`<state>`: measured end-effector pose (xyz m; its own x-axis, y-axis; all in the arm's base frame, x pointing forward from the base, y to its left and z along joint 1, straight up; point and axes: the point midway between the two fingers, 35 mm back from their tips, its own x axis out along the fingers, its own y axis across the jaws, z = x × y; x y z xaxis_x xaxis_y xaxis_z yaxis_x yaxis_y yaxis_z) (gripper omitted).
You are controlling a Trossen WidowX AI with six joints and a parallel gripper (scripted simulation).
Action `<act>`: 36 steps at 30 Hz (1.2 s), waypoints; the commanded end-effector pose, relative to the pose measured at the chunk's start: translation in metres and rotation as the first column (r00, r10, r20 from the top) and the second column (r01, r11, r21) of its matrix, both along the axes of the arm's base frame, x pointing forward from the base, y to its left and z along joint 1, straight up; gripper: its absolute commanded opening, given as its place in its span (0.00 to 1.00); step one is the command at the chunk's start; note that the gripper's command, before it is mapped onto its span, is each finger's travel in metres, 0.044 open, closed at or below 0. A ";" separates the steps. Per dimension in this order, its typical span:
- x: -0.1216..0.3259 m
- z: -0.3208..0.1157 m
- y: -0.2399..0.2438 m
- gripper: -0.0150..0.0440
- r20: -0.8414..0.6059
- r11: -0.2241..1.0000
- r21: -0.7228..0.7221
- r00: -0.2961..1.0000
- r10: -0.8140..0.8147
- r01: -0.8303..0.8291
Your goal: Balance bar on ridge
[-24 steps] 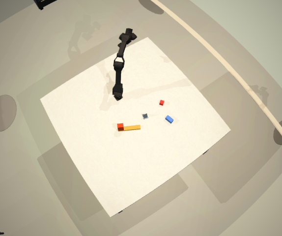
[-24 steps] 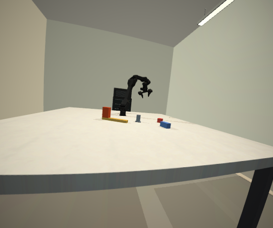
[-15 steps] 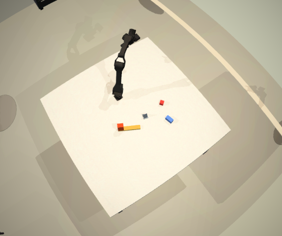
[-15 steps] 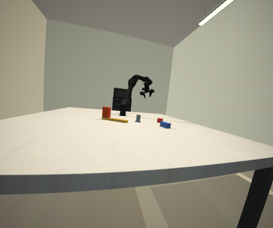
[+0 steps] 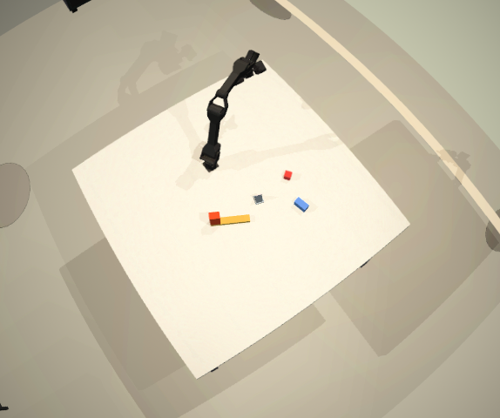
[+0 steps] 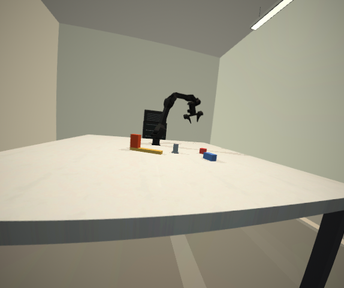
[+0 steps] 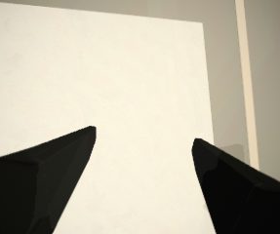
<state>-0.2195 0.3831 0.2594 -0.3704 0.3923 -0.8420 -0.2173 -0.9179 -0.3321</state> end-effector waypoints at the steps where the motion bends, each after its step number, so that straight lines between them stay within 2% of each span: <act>1: 0.026 -0.002 0.008 0.79 0.011 0.998 -0.012 0.998 -0.058 0.058; 19: 0.140 -0.007 0.032 0.79 0.041 0.952 -0.036 0.952 -0.303 0.305; 36: 0.248 -0.010 0.028 0.79 0.088 0.869 -0.031 0.867 -0.490 0.494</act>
